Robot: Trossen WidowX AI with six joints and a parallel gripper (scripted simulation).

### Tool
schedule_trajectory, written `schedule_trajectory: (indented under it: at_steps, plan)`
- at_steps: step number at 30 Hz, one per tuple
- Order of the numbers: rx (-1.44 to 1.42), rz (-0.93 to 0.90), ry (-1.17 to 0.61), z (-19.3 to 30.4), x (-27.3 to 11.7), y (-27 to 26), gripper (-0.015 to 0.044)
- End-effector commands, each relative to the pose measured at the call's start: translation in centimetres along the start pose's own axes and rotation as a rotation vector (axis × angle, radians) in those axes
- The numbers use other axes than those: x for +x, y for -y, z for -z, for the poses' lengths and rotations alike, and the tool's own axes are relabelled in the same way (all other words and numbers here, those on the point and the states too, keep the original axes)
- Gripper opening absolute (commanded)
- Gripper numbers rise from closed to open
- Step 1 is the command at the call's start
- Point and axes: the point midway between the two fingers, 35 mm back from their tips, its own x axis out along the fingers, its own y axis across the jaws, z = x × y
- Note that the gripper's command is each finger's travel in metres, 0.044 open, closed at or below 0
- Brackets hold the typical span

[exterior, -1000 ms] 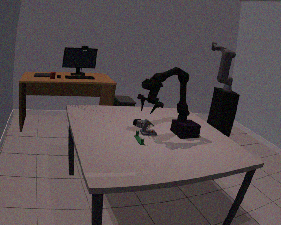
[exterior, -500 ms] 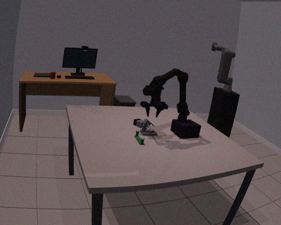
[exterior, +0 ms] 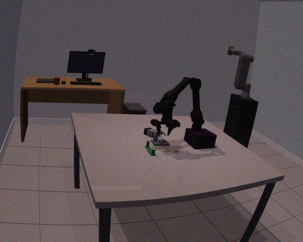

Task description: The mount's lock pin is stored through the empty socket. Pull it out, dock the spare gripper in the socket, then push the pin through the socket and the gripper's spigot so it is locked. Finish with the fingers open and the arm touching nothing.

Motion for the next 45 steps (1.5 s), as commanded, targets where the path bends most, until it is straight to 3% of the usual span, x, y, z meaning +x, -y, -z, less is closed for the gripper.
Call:
schedule_trajectory:
  at_steps: [1,32,43,45]
  plan:
    - [-0.001,-0.01,0.003,0.0,0.8,-0.2,0.03]
    - [-0.001,-0.01,0.003,-0.1,5.4,-0.2,0.03]
    - [-0.001,-0.01,0.003,-0.1,5.4,-0.2,0.0011]
    - [-0.001,-0.01,0.003,-0.1,5.4,-0.2,0.0]
